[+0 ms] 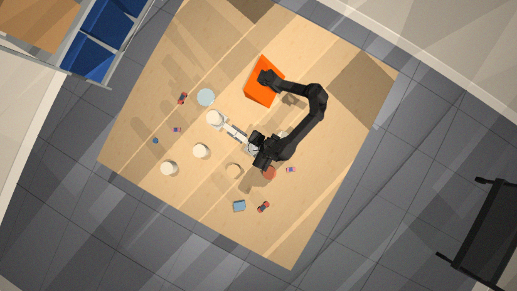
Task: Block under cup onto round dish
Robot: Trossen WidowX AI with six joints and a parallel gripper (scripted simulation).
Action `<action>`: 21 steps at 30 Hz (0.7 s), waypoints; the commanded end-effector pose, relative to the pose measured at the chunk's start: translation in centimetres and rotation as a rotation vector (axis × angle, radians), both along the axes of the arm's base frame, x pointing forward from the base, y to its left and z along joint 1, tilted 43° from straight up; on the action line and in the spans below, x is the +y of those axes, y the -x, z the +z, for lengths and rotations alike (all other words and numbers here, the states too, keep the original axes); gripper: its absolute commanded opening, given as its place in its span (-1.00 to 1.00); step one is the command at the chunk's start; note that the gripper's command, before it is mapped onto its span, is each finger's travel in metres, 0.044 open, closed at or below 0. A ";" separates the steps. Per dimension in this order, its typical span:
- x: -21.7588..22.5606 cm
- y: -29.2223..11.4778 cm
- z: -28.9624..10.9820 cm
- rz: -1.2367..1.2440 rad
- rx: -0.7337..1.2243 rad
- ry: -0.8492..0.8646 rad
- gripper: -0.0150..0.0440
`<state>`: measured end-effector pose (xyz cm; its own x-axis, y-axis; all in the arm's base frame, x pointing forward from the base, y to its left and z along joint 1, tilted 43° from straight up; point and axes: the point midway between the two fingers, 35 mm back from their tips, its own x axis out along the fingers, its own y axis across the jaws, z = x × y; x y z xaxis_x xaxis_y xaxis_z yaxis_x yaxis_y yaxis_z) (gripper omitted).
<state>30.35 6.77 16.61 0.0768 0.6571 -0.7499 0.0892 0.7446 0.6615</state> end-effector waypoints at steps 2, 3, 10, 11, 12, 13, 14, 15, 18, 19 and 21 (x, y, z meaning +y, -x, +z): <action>-0.8 -0.6 -0.2 -0.123 0.110 -0.018 0.39; -0.9 -0.7 -0.2 -0.149 0.133 -0.021 0.39; -2.1 -1.5 -0.7 -0.326 0.296 -0.042 0.39; -2.3 -1.6 -0.8 -0.351 0.319 -0.045 0.39; -2.5 -1.7 -0.8 -0.377 0.342 -0.048 0.39; -2.7 -1.8 -0.9 -0.402 0.365 -0.051 0.39; -2.8 -1.9 -1.0 -0.427 0.389 -0.055 0.39; -3.0 -2.0 -1.0 -0.452 0.412 -0.058 0.39; -3.6 -2.3 -1.2 -0.528 0.482 -0.067 0.39; -3.7 -2.4 -1.3 -0.553 0.505 -0.070 0.39; -4.1 -2.6 -1.5 -0.603 0.552 -0.077 0.39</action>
<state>32.60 3.18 15.27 0.0650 0.6674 -0.7418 0.7245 0.4796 0.4950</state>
